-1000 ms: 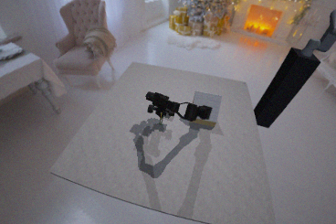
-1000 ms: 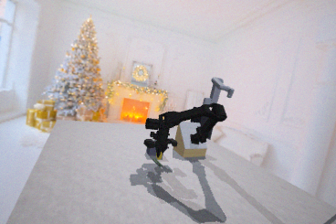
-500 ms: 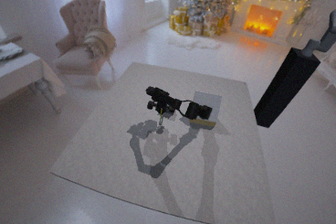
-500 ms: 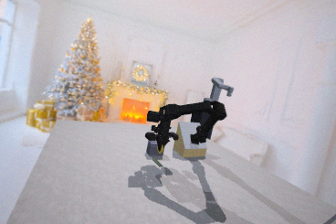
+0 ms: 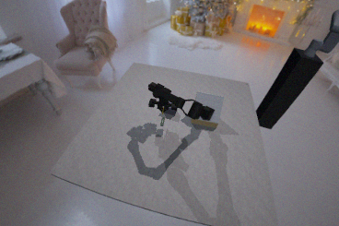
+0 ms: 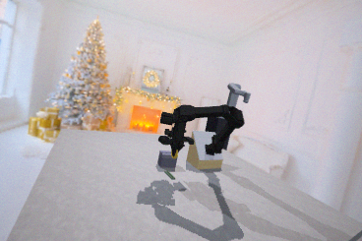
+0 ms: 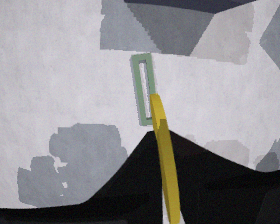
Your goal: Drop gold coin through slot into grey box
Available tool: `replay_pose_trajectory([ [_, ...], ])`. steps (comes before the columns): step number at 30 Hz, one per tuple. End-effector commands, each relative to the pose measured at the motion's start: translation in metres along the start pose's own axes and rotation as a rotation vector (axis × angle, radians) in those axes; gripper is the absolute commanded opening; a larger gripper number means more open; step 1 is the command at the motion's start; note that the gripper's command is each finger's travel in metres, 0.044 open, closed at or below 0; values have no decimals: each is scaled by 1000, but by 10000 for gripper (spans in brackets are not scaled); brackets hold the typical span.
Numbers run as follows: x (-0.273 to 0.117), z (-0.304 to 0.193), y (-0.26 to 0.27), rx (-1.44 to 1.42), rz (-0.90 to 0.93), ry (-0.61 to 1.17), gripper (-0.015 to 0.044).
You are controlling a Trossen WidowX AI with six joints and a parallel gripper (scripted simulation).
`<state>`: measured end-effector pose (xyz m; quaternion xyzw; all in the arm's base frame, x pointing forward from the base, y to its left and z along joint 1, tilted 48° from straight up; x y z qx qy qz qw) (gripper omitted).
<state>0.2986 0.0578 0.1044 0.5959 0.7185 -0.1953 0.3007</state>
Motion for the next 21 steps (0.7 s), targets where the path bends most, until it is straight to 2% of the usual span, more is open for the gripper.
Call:
replay_pose_trajectory([
  [1,-2,0,0,-71,0,-3,0],
  [21,-3,-5,-3,-768,-1,-3,0],
])
Point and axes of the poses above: the point midway between the two fingers, 35 mm back from their tips, its own x axis out along the fingers, its own y axis across the jaws, z = x × y, the point moved 3 cm from there along -x, back along the fingers, and after that the axes turned 1 degree about x, right-handed, at the moved point
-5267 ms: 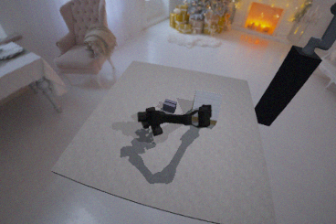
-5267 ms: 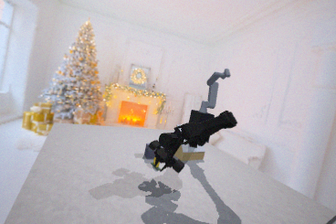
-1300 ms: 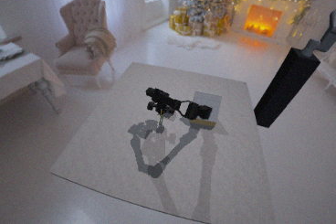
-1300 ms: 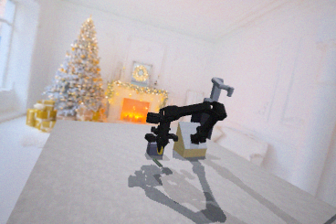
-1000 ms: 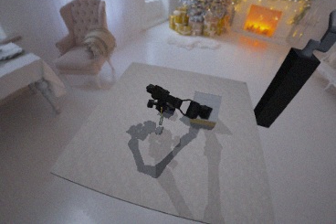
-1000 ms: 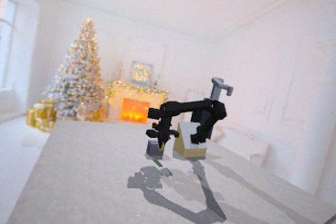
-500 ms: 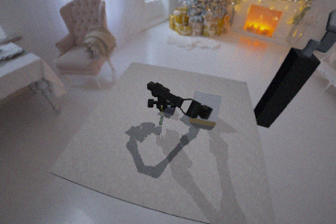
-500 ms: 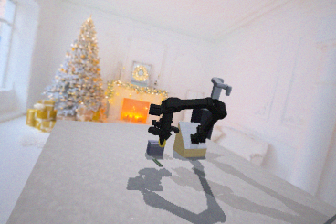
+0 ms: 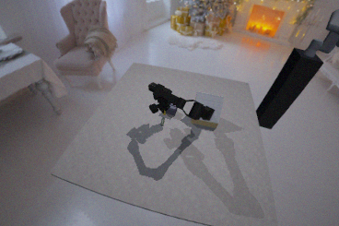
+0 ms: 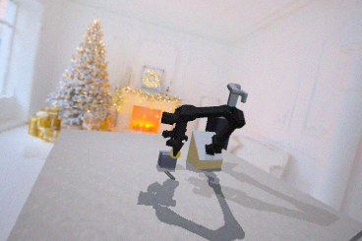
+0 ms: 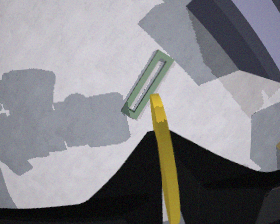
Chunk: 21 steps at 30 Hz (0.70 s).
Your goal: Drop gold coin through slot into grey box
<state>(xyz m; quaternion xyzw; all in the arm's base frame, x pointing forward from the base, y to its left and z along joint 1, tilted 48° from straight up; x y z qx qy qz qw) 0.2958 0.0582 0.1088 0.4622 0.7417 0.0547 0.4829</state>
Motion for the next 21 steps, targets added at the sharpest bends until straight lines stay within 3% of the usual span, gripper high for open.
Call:
replay_pose_trajectory([
  [1,0,-1,0,-124,-2,0,0],
  [16,0,-5,0,-640,-2,1,0],
  [21,0,-5,0,-664,-2,1,0],
])
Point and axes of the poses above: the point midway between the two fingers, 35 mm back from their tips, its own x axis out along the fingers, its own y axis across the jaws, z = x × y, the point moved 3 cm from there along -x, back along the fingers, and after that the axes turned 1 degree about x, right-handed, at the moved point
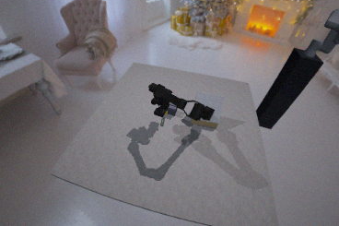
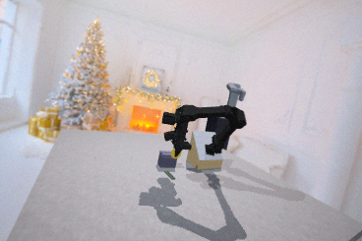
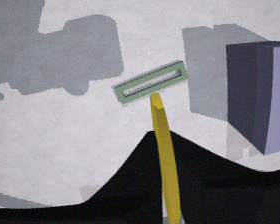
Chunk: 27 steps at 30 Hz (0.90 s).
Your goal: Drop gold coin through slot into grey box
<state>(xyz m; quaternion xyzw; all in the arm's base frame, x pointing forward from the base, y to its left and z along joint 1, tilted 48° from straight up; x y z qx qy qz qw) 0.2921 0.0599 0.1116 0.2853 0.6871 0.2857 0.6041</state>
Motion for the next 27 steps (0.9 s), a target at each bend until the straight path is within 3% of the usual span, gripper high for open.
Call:
replay_pose_trajectory([
  [1,0,0,0,-21,0,1,0],
  [27,-2,3,-66,-19,-12,-3,0],
])
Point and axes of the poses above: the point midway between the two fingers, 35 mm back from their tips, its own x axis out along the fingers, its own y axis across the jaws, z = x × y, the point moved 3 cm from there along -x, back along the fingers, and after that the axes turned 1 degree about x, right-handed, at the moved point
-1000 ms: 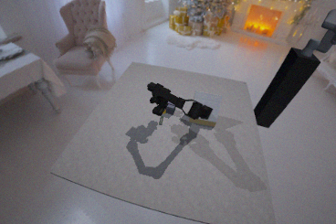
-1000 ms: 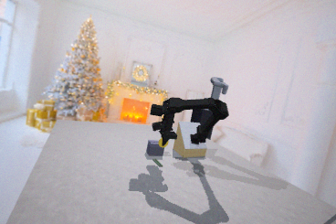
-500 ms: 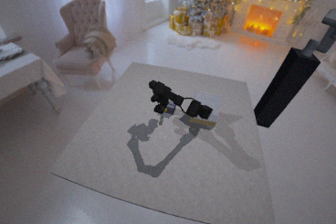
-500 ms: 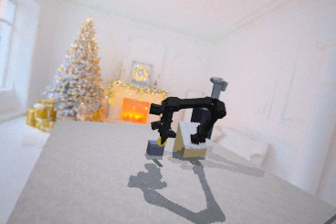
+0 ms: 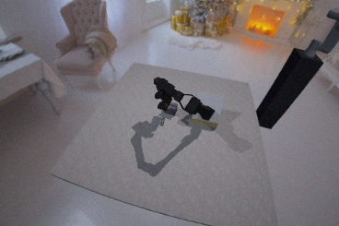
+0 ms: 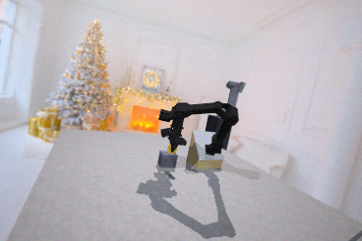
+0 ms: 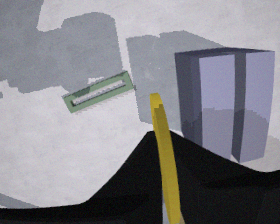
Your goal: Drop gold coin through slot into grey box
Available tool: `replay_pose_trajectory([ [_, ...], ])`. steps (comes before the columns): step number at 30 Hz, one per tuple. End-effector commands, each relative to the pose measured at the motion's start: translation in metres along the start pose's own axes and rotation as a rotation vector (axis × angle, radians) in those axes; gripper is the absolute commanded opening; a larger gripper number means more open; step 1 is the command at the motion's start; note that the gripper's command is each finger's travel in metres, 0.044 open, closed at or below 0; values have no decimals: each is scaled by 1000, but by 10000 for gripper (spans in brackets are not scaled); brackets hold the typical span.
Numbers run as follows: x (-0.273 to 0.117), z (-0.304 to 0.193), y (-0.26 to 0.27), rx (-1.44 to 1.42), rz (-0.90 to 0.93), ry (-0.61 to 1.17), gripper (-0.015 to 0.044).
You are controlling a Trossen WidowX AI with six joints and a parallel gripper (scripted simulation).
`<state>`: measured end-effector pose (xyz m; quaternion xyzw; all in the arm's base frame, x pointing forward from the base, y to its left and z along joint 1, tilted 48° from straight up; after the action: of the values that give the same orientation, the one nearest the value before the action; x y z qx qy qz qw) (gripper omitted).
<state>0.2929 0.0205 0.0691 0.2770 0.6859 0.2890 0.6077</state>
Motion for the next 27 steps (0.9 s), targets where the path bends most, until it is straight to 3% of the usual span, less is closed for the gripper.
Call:
replay_pose_trajectory([
  [1,-1,-1,-11,-1,-4,-4,0],
  [27,1,-10,-63,-1,5,1,0],
])
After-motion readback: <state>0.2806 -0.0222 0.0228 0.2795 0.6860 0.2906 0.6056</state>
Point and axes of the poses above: the point midway between the two fingers, 35 mm back from their tips, its own x axis out along the fingers, its own y axis across the jaws, z = x × y, the point moved 3 cm from there along -x, back along the fingers, and after that the axes turned 1 degree about x, right-handed, at the moved point
